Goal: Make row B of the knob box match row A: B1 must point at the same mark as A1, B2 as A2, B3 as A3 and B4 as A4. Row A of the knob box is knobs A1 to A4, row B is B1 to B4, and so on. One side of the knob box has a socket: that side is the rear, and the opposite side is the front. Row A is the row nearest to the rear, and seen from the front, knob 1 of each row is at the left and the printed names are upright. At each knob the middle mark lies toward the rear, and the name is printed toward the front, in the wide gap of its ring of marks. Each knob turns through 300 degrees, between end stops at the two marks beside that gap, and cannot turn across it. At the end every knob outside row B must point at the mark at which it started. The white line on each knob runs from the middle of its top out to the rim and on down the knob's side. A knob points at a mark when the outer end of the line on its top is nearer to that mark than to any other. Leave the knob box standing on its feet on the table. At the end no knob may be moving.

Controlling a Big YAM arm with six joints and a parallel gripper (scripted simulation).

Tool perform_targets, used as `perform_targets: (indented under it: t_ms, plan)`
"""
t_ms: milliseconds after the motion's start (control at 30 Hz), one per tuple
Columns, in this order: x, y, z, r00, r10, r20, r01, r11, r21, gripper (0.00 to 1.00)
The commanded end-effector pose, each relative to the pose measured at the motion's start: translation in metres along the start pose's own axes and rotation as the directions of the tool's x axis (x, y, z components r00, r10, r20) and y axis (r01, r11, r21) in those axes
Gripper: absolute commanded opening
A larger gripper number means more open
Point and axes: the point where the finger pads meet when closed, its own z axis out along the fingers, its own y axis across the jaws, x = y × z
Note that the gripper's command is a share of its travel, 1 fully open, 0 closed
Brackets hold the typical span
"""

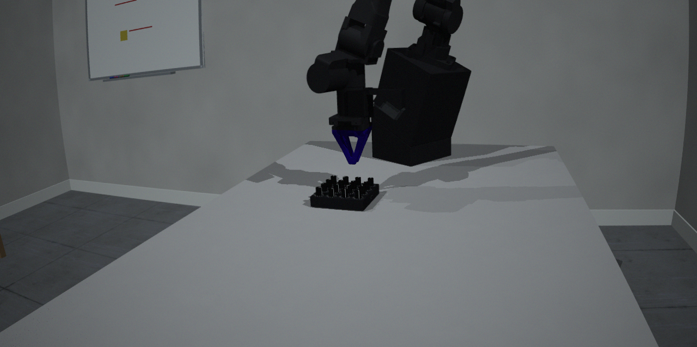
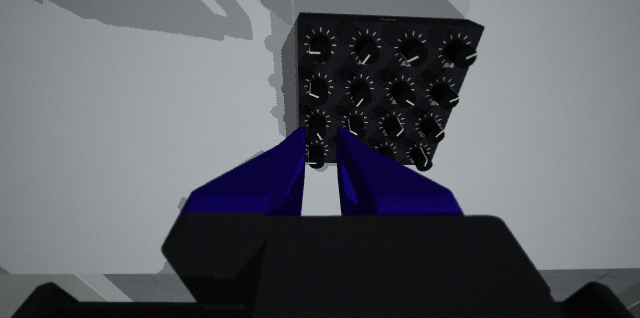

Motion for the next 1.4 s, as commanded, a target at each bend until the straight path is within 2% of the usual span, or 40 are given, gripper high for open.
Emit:
perform_targets:
  t_ms: [0, 1367]
  plan:
    - [-0.0025, 0.0055, 0.0023, 1.0, -0.006, 0.012, 0.006, 1.0, -0.014, 0.18]
    - [-0.0026, 0.0056, 0.0022, 1.0, 0.008, 0.012, -0.008, 1.0, -0.015, 0.18]
